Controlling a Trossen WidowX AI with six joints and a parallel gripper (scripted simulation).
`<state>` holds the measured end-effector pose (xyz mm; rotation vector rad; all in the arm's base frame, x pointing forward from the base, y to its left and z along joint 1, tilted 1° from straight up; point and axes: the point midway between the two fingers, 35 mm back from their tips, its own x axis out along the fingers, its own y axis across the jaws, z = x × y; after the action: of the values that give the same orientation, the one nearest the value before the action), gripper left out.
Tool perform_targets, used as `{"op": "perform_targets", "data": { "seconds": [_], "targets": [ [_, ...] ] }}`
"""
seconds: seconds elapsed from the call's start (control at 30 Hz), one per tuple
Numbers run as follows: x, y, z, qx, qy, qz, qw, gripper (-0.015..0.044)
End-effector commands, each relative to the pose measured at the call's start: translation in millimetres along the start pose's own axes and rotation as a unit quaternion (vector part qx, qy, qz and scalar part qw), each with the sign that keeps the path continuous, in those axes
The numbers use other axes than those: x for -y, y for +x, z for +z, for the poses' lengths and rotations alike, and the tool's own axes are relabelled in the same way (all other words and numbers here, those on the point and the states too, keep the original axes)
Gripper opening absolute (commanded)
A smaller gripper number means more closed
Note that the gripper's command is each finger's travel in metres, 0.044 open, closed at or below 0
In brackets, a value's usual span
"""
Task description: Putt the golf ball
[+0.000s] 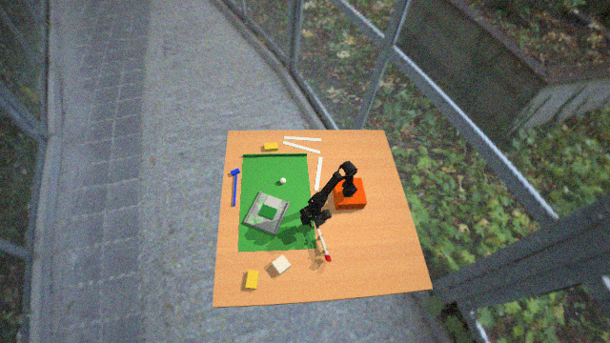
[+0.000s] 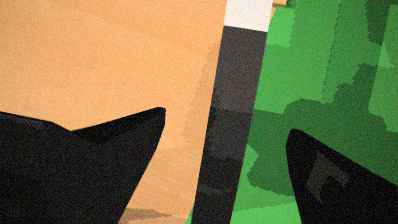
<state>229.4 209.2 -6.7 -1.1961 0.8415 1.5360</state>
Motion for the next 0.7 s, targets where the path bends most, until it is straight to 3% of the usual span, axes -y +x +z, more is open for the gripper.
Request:
{"op": "perform_targets", "data": {
  "seconds": [0.0,0.2,0.47,0.67],
  "targets": [
    [0,0,0,0.000,0.000,0.000,1.000,0.0204],
    [0,0,0,0.000,0.000,0.000,1.000,0.0046],
    [0,-1,1,0.000,0.000,0.000,1.000,0.0000],
    [4,-29,9,0.000,0.000,0.000,1.000,0.0000]
  ]
}}
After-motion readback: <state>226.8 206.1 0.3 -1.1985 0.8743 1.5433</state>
